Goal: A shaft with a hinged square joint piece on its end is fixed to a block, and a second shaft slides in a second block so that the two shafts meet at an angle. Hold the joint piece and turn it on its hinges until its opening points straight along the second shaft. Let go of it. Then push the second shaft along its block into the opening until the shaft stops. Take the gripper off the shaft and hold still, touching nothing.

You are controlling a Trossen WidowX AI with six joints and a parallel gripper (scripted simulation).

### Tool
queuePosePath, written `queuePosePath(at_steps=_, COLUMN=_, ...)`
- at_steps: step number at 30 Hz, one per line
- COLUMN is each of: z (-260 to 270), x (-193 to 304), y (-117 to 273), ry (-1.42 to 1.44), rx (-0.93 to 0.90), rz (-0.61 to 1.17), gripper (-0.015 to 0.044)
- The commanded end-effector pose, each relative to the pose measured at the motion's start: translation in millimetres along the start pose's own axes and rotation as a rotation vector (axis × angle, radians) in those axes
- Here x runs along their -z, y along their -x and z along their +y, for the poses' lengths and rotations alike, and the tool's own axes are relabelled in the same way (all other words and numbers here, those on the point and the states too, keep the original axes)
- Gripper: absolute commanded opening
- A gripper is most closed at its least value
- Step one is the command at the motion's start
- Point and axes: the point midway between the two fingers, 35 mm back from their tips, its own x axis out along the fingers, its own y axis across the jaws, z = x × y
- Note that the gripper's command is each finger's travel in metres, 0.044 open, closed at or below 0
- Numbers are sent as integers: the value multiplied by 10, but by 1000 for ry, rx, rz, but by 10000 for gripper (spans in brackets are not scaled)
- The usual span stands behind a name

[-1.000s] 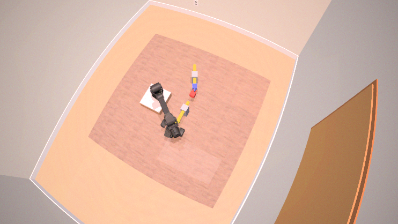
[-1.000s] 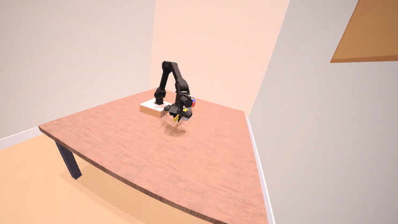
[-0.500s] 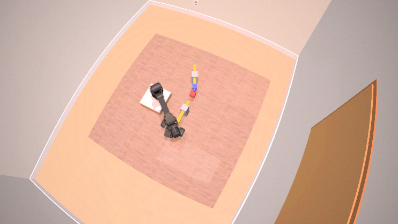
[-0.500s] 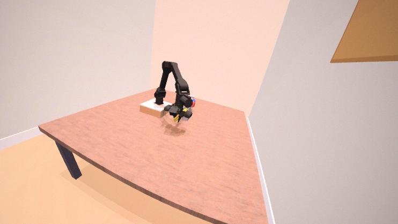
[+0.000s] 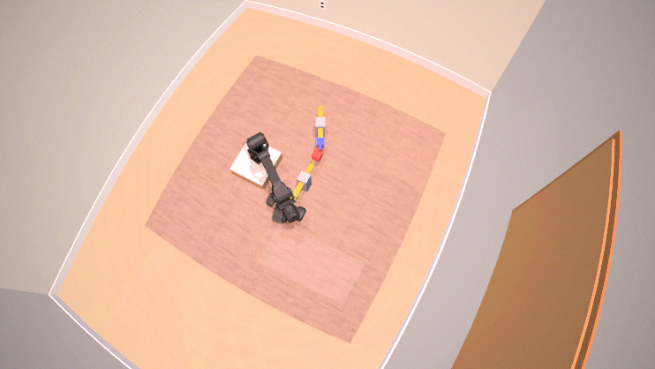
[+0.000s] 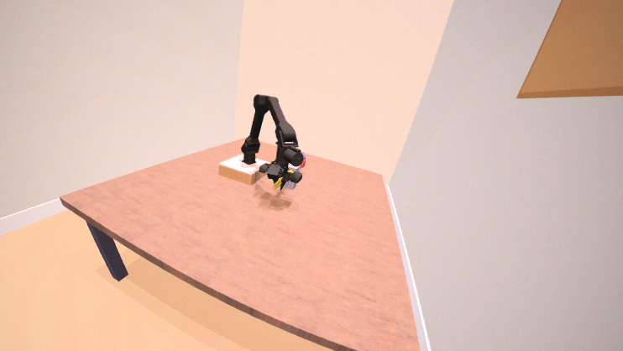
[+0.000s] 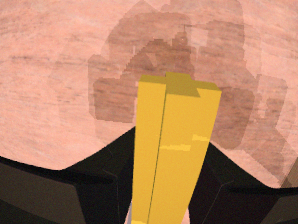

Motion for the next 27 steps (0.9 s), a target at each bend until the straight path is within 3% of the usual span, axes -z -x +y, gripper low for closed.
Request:
queuePosePath(at_steps=1, z=3, x=74, y=-19, ry=-2, rx=-1, rz=-1, gripper=0)
queuePosePath(at_steps=27, z=5, x=484, y=-24, ry=-2, rx=-2, rz=3, gripper=0)
